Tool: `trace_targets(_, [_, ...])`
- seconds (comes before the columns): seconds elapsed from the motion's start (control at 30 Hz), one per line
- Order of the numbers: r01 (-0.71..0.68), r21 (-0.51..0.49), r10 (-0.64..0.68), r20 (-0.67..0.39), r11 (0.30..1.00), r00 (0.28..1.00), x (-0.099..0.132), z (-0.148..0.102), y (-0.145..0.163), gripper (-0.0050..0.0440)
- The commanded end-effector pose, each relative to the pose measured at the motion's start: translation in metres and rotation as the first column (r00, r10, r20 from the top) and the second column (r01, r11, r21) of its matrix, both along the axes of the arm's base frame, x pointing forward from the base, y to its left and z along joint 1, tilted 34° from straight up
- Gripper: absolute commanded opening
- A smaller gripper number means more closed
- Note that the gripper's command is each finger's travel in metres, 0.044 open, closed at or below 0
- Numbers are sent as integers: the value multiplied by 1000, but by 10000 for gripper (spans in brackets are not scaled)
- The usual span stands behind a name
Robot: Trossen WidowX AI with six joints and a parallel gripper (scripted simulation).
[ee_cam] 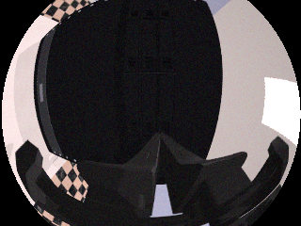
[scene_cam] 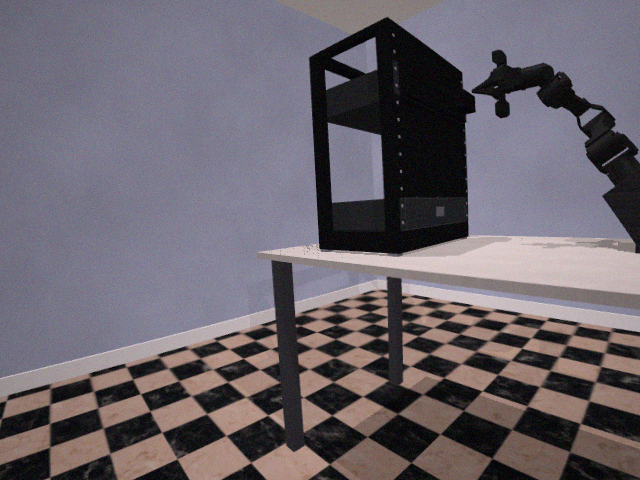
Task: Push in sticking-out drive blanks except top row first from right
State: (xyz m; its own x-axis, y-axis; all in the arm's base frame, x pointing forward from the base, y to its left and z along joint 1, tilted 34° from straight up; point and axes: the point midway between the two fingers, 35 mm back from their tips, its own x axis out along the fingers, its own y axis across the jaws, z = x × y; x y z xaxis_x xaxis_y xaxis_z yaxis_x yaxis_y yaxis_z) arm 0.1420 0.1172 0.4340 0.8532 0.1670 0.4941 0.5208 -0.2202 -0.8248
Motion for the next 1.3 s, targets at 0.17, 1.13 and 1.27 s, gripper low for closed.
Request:
trace_targets(0.17, [1, 7, -1, 0, 1000, 1000, 0, 3, -6, 0])
trace_targets(1.13, [1, 7, -1, 0, 1000, 1000, 3, 8, -51, 0])
trace_targets(1.27, [1, 7, -1, 0, 1000, 1000, 3, 9, -58, 0])
